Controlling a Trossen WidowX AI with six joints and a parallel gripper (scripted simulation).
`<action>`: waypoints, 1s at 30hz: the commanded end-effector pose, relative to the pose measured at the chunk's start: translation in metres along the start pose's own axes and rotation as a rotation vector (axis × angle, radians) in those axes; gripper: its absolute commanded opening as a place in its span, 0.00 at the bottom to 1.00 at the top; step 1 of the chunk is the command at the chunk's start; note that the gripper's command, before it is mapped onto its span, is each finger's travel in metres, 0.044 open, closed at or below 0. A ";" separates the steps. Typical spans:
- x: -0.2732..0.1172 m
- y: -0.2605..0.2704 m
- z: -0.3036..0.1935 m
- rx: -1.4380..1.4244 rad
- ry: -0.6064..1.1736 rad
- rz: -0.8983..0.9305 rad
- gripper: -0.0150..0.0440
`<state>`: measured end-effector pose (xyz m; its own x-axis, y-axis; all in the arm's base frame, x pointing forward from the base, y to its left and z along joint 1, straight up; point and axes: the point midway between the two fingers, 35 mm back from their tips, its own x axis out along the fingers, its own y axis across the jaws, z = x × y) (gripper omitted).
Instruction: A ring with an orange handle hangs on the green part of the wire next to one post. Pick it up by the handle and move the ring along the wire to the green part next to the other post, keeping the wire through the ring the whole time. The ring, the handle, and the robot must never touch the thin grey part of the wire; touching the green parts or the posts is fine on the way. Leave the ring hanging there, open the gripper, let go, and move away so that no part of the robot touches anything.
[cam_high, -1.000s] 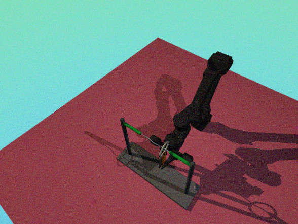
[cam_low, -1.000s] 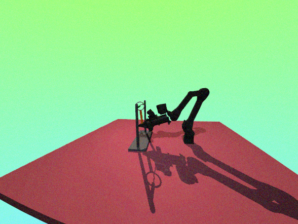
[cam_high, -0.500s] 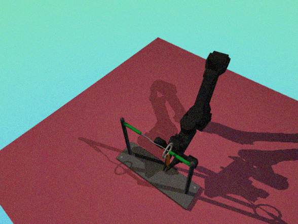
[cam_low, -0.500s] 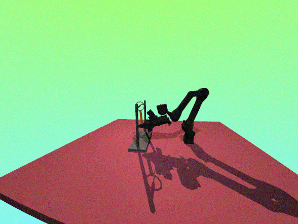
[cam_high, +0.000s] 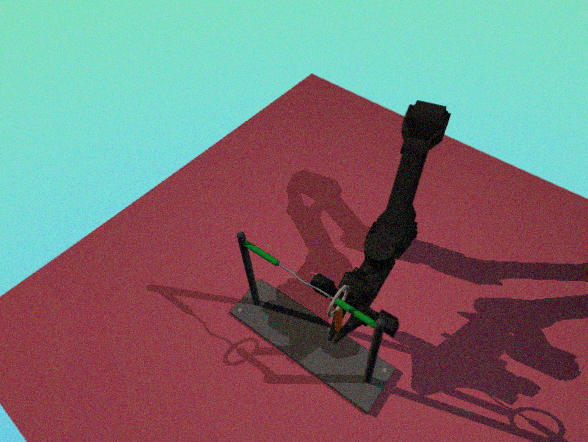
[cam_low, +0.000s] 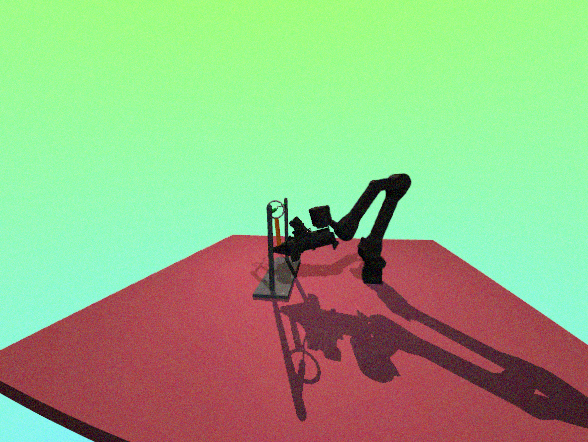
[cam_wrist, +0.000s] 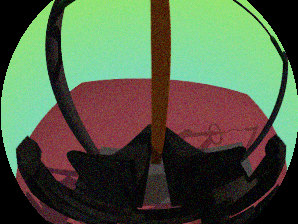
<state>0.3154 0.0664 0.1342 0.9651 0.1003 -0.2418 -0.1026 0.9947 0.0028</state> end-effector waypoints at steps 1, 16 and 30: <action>0.001 0.004 -0.001 0.006 0.003 -0.003 0.00; 0.004 0.012 -0.007 0.007 0.003 -0.002 0.00; 0.007 0.012 -0.020 0.007 0.003 -0.002 0.00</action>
<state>0.3161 0.0795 0.1174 0.9665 0.1027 -0.2354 -0.1042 0.9945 0.0061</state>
